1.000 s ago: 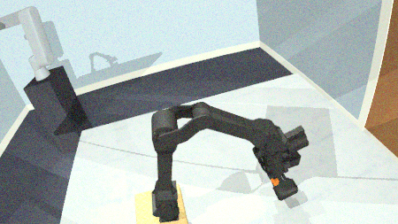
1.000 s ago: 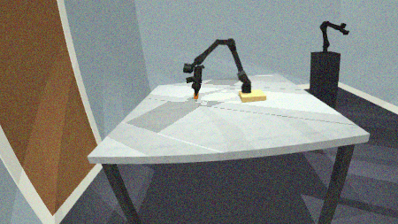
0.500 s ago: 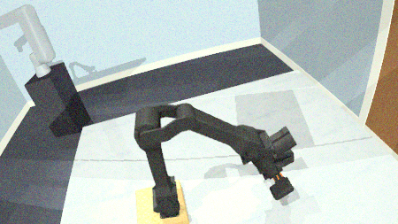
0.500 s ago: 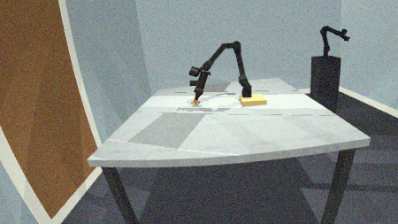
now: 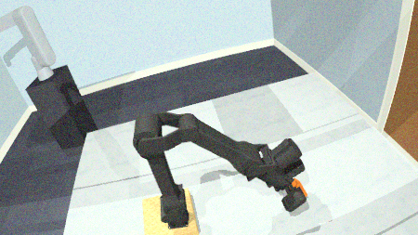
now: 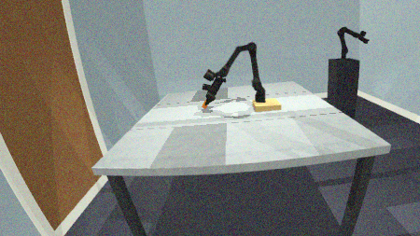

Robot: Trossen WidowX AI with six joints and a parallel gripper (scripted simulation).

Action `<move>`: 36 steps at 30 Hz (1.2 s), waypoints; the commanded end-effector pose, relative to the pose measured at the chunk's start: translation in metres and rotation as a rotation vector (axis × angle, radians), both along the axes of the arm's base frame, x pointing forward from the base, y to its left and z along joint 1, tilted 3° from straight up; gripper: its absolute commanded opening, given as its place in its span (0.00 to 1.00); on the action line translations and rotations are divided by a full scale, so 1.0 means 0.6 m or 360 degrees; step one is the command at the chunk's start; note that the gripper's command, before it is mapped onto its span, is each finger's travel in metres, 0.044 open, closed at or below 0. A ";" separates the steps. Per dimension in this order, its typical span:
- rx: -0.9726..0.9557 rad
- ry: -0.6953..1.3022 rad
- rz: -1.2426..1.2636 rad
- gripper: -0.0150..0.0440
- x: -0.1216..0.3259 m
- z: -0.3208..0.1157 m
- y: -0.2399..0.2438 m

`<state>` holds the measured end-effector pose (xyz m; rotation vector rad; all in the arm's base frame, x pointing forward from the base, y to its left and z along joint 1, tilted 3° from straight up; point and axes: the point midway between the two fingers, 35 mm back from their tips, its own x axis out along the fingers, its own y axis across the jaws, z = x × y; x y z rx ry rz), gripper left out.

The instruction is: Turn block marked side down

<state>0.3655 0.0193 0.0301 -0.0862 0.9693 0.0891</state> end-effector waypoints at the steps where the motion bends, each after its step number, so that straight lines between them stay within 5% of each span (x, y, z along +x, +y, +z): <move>1: 0.0012 -0.0054 0.0012 0.25 0.002 -0.016 0.001; 36: 0.0097 -0.0807 0.0041 0.25 -0.021 -0.051 -0.002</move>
